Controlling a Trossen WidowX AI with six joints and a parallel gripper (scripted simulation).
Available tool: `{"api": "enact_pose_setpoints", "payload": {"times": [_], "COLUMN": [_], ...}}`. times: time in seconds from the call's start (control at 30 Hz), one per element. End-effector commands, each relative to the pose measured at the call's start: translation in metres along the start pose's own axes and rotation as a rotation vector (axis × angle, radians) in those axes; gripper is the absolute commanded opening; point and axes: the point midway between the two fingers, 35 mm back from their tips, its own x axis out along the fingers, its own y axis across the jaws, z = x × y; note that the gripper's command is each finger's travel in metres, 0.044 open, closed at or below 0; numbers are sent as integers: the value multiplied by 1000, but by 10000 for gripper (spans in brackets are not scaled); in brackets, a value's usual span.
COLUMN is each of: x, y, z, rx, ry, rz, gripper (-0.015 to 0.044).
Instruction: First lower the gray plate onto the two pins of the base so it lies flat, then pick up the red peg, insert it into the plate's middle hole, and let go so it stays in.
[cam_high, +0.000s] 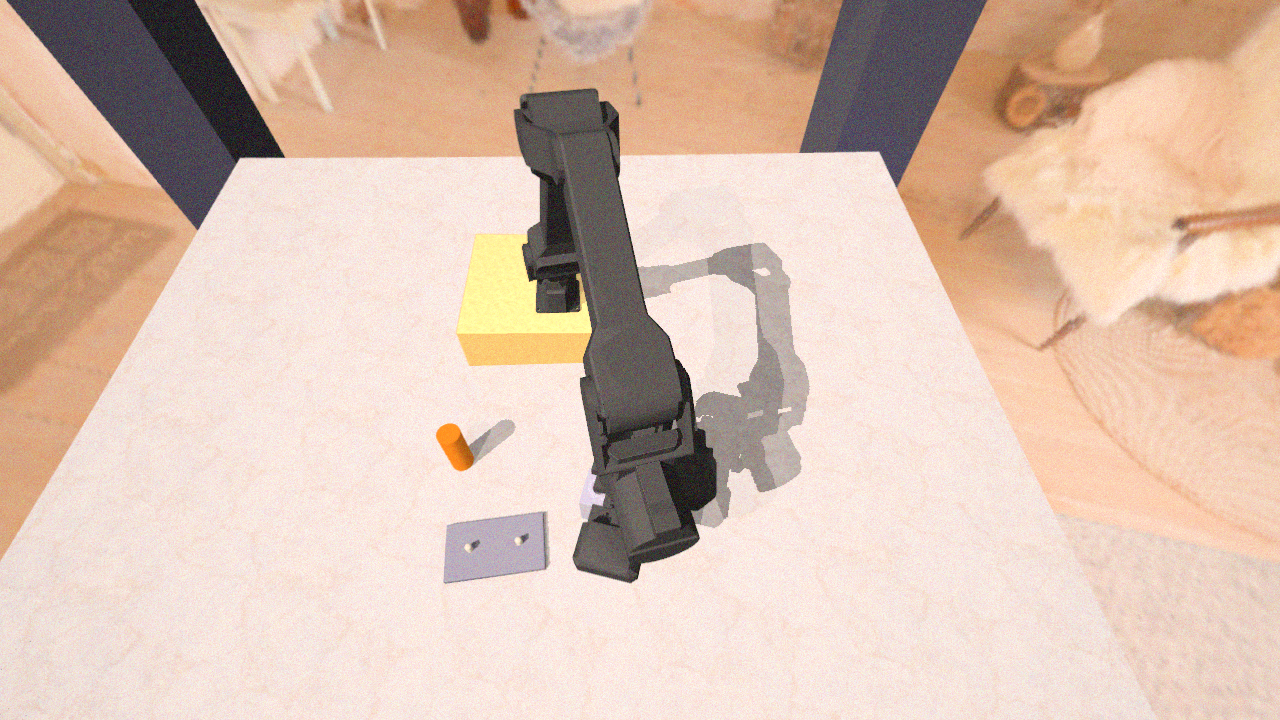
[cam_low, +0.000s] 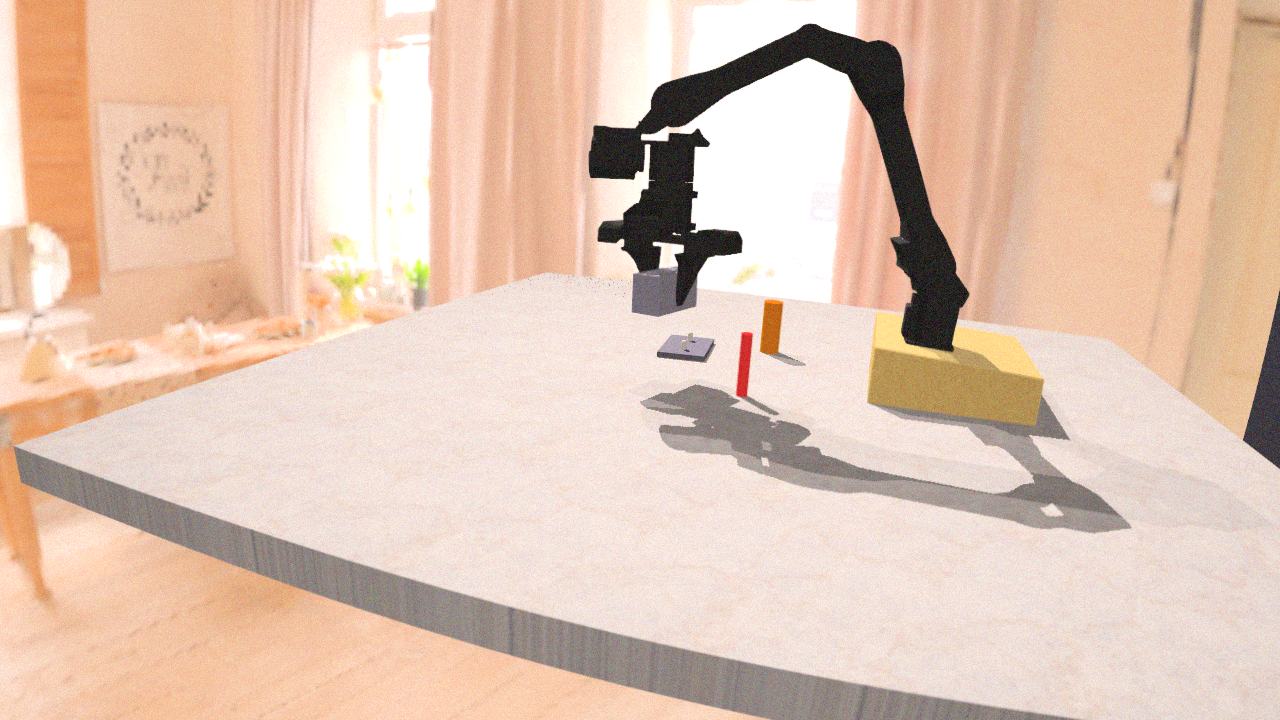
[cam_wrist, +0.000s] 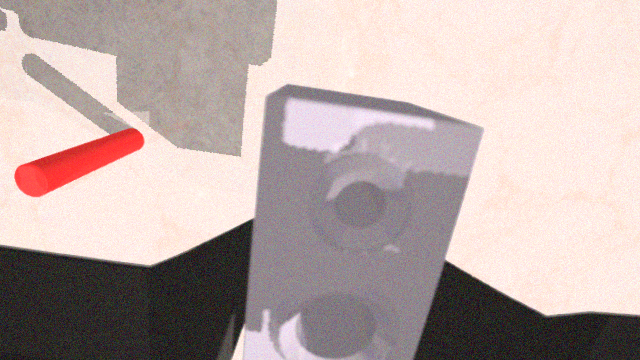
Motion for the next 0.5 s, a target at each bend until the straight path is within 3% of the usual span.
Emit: {"api": "enact_pose_setpoints", "payload": {"times": [0.0, 0.47], "x": [-15, -40], "y": [0, 2], "z": [-1, -8], "rx": [-4, -14], "ry": [-3, -3], "rz": [-12, -12], "gripper": [0, 0]}}
